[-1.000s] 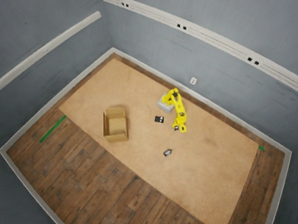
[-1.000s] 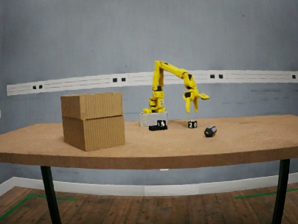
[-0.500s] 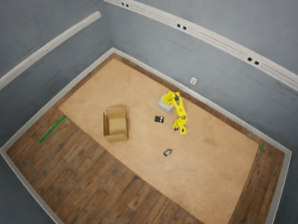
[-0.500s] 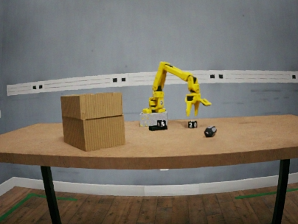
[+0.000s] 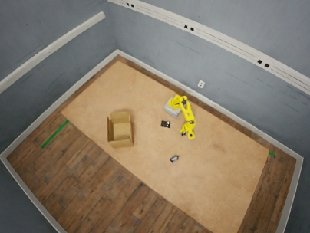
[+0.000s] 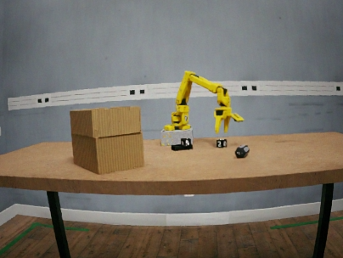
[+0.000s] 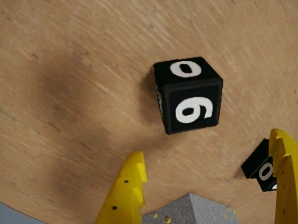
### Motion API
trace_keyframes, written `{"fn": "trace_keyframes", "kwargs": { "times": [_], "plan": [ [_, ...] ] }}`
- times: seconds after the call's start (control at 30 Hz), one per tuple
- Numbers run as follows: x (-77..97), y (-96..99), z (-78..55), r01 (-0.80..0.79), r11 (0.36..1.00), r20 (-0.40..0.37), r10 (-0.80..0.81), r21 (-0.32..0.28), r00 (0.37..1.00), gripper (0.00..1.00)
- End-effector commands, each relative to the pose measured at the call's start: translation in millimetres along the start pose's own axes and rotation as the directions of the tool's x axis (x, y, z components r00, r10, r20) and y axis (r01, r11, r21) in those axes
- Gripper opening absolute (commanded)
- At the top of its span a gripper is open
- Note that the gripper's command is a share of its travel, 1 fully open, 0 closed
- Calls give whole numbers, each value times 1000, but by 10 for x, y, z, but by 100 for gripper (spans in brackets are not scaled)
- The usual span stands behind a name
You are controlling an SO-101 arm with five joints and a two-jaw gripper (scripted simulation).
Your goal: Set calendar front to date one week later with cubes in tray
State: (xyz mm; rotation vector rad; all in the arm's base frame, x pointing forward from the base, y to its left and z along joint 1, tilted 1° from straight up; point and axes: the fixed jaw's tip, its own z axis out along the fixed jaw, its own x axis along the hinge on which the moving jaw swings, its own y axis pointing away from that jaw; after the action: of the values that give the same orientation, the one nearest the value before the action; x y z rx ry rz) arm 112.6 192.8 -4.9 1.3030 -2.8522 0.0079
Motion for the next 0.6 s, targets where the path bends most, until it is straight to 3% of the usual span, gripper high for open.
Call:
{"fn": "trace_keyframes", "kwargs": {
  "times": [0.0, 0.57],
  "plan": [
    [25, 25, 26, 6, 1000, -20, -6, 2, 1000, 35],
    [22, 25, 57, 6, 1000, -20, -6, 2, 1000, 35]
  ]
}}
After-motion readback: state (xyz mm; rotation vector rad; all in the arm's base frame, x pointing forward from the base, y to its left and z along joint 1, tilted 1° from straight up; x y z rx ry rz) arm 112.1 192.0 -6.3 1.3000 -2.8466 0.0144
